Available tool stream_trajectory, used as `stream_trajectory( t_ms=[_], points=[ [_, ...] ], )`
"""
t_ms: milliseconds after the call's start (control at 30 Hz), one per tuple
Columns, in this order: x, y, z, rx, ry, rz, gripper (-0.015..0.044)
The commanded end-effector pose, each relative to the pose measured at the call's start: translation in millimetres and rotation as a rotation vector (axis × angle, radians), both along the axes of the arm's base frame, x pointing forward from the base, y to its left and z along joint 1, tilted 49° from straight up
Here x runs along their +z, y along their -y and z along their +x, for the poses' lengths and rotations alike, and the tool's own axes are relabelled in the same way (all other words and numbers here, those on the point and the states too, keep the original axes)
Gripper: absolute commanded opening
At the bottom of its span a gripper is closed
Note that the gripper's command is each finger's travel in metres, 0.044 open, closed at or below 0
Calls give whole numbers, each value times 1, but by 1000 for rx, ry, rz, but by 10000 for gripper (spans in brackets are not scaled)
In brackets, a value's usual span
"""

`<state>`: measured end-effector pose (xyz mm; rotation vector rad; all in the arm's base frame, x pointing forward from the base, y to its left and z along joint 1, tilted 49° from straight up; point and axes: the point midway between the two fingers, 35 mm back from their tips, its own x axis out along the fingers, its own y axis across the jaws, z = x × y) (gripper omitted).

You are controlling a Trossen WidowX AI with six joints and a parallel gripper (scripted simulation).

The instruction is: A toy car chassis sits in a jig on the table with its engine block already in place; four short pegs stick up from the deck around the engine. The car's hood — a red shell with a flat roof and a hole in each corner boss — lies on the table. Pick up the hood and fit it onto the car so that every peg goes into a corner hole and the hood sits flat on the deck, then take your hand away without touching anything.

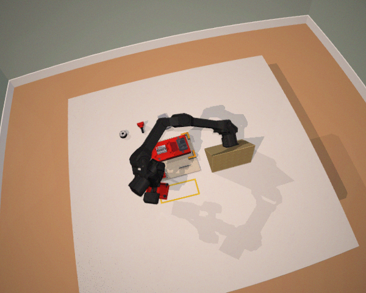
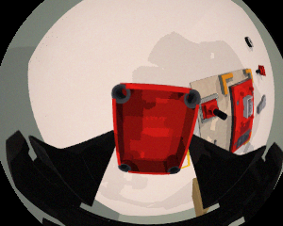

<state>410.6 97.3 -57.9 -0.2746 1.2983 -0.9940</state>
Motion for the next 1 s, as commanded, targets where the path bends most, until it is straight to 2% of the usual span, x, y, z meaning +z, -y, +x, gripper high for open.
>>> stream_trajectory(
  t_ms=[0,967],
  points=[
    [2,-3,-3,-60,72,2,0],
    [-2,-10,-39,-505,555,-38,0]
  ],
)
